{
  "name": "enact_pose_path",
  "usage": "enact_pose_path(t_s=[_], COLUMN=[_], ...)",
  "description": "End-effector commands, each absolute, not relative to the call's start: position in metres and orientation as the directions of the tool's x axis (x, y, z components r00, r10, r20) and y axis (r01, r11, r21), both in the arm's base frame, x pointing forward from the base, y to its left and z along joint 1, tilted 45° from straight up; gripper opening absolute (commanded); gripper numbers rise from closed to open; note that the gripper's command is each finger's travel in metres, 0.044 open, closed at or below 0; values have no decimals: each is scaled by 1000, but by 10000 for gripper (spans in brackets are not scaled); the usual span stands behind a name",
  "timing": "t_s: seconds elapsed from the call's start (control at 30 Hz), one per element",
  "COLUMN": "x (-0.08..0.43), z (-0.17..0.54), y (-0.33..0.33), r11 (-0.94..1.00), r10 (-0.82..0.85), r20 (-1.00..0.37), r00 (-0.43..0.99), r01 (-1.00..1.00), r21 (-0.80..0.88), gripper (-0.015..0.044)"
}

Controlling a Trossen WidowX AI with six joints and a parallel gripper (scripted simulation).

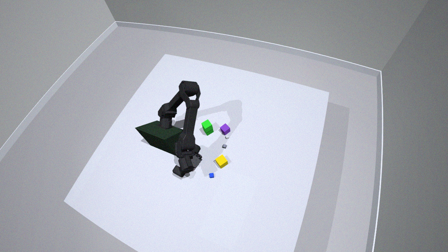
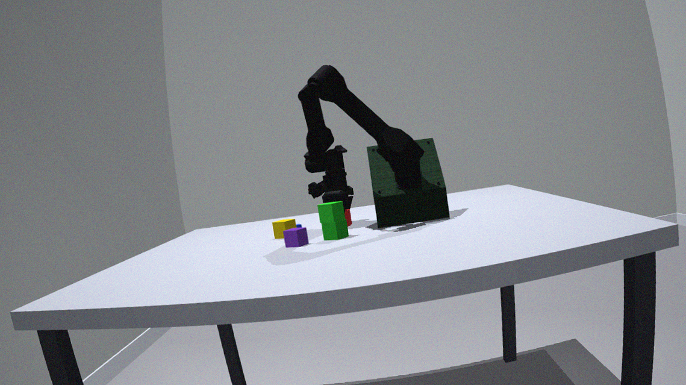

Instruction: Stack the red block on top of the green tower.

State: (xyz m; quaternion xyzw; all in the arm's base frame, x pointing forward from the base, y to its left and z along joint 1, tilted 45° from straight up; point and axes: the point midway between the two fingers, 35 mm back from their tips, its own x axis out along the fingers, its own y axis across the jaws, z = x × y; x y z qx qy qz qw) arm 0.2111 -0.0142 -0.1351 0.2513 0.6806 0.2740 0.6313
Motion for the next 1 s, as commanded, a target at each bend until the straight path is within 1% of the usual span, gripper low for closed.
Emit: enact_pose_path(t_s=[0.0,0.03,0.33,0.57,0.77,0.97], x=[211,211,211,211,213,215], z=[-135,-135,-135,-135,-122,-99], y=[-14,-14,-14,-14,-27,-50], r11=[722,722,722,722,723,724], r10=[690,690,690,690,689,688], r20=[-720,-720,-720,-720,-721,-722], r00=[-75,-75,-75,-75,-75,-75], r01=[0,0,0,0,0,0], r21=[692,692,692,692,691,690], gripper=[440,440,204,157,0,0])
